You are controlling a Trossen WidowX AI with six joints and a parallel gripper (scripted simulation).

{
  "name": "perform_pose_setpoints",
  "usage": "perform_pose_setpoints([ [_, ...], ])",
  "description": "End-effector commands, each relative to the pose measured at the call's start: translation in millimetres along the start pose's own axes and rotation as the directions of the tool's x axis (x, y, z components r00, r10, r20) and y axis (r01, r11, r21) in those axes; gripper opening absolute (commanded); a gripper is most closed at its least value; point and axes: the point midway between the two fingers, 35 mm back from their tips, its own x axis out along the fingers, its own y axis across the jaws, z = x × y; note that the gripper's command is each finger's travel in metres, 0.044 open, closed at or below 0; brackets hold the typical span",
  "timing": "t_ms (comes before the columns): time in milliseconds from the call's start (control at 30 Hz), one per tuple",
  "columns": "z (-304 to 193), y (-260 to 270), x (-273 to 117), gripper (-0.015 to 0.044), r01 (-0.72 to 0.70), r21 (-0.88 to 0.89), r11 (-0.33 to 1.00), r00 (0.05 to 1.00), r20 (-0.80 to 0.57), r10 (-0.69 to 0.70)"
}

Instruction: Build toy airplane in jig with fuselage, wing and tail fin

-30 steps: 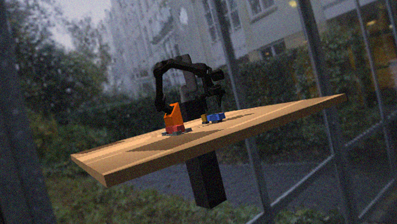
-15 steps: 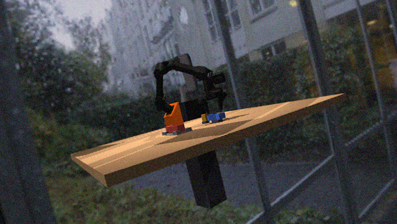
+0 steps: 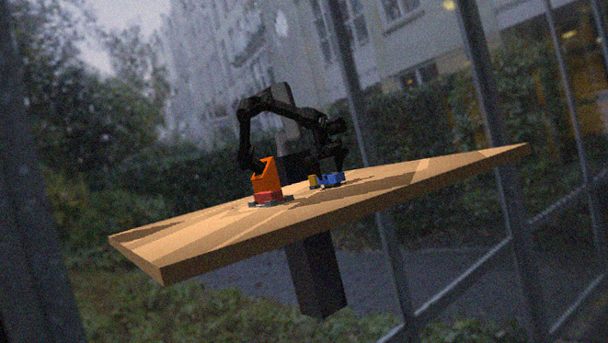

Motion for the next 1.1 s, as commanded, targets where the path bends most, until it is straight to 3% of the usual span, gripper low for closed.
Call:
perform_pose_setpoints([
  [0, -2.7, -0.7, 9.8, 0.044, 0.008, -0.011, 1.0, 1.0, -0.006, -0.008],
  [133, -3.0, -0.9, 13.7, 0.044, 0.008, -0.011, 1.0, 1.0, -0.006, -0.008],
  [467, -3.0, -0.9, 13.7, 0.0177, 0.008, -0.011, 1.0, 1.0, -0.006, -0.008],
  [667, -3.0, -0.9, 13.7, 0.0138, 0.008, -0.011, 1.0, 1.0, -0.006, -0.008],
  [833, 0.9, 2.0, 7.4, 0.0006, 0.004, -0.015, 1.0, 1.0, 0.018, -0.004],
  [1067, 7.5, 7.4, -8.0, 0.0, -0.005, -0.021, 1.0, 0.998, 0.058, 0.006],
])
